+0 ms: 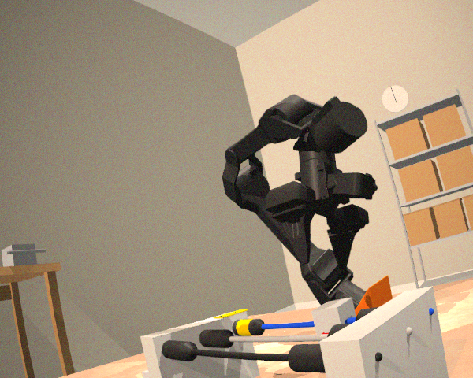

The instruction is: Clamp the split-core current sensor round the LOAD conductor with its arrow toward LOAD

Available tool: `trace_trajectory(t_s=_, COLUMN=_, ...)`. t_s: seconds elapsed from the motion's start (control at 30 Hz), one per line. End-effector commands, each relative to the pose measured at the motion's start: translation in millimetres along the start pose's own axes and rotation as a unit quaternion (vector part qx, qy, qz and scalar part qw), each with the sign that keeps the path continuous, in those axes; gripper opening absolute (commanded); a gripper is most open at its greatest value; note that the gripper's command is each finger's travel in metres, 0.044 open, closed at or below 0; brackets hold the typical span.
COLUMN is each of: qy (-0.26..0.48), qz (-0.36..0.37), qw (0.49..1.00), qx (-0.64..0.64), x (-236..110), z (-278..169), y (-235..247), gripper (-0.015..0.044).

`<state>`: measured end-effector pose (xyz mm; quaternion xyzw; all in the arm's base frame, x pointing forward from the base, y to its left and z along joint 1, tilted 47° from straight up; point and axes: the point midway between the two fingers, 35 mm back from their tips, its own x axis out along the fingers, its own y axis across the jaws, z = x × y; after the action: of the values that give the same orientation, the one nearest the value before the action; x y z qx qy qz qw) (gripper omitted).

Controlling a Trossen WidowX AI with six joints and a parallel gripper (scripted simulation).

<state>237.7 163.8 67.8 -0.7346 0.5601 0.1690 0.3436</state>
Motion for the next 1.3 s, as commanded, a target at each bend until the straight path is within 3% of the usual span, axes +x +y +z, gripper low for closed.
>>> trace_trajectory(t_s=0.0, qy=-0.002, qz=0.0, qw=1.0, qx=0.003, x=-2, z=0, y=0, gripper=0.044)
trace_trajectory(t_s=1.17, qy=-0.003, qz=-0.001, qw=1.0, qx=0.004, x=-2, z=-1, y=-1, gripper=0.044)
trace_trajectory(t_s=1.27, qy=-0.033, qz=-0.007, qw=0.999, qx=0.04, x=-9, z=-18, y=-1, gripper=0.044)
